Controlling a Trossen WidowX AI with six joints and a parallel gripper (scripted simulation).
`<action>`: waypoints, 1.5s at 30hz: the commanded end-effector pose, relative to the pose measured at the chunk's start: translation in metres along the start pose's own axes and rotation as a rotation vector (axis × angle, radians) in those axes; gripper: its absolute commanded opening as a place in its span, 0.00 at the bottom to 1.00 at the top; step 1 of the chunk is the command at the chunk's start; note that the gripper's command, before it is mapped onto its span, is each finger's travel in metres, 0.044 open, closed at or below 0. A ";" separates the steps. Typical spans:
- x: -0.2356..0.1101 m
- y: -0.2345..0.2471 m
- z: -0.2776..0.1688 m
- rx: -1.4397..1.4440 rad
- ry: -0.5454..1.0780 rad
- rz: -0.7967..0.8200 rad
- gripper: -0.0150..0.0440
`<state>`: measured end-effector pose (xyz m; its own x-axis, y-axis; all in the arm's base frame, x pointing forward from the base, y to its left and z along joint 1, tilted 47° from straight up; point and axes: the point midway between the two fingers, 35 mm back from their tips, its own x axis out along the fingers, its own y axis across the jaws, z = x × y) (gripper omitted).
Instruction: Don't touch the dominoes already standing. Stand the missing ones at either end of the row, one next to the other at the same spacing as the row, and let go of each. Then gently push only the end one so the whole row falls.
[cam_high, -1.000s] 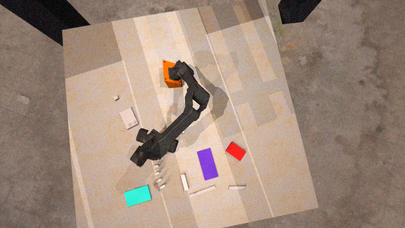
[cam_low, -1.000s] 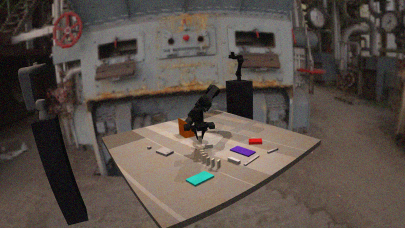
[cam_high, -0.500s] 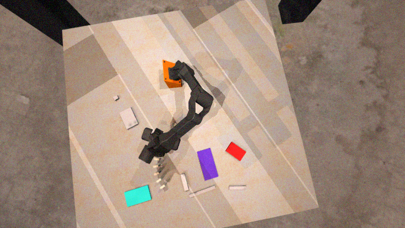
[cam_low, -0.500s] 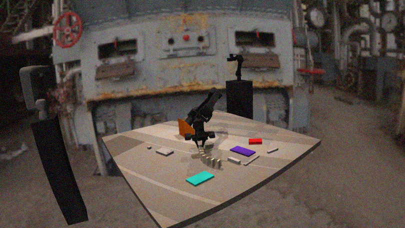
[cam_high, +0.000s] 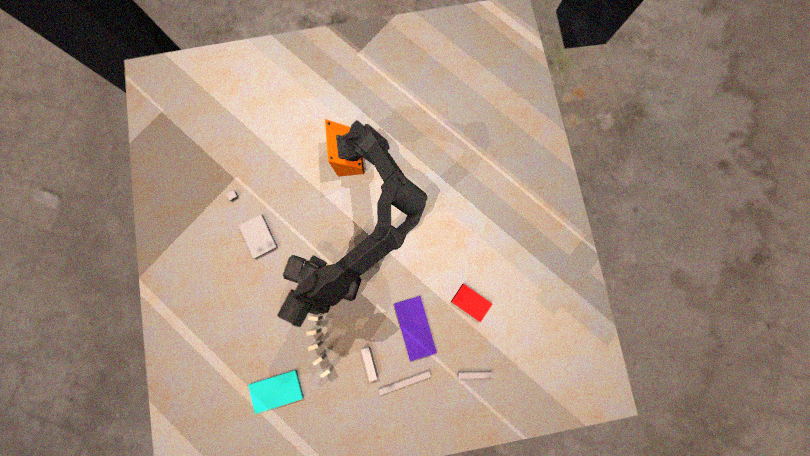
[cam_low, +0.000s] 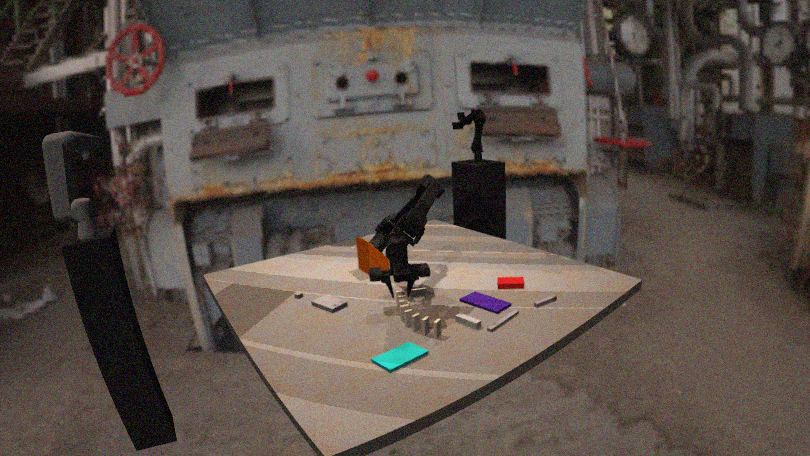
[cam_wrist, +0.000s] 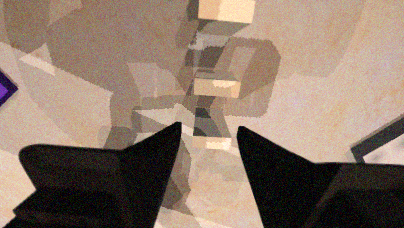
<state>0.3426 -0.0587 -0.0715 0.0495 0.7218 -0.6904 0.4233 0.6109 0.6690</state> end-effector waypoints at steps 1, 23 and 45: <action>0.000 0.001 0.000 0.003 -0.002 0.004 0.79; -0.129 -0.001 0.000 0.001 -0.001 -0.005 1.00; -0.053 0.082 -0.068 -1.648 -0.003 0.006 1.00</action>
<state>0.3235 -0.0506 0.0353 0.0463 0.7159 -0.6967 -0.7678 0.4717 0.4336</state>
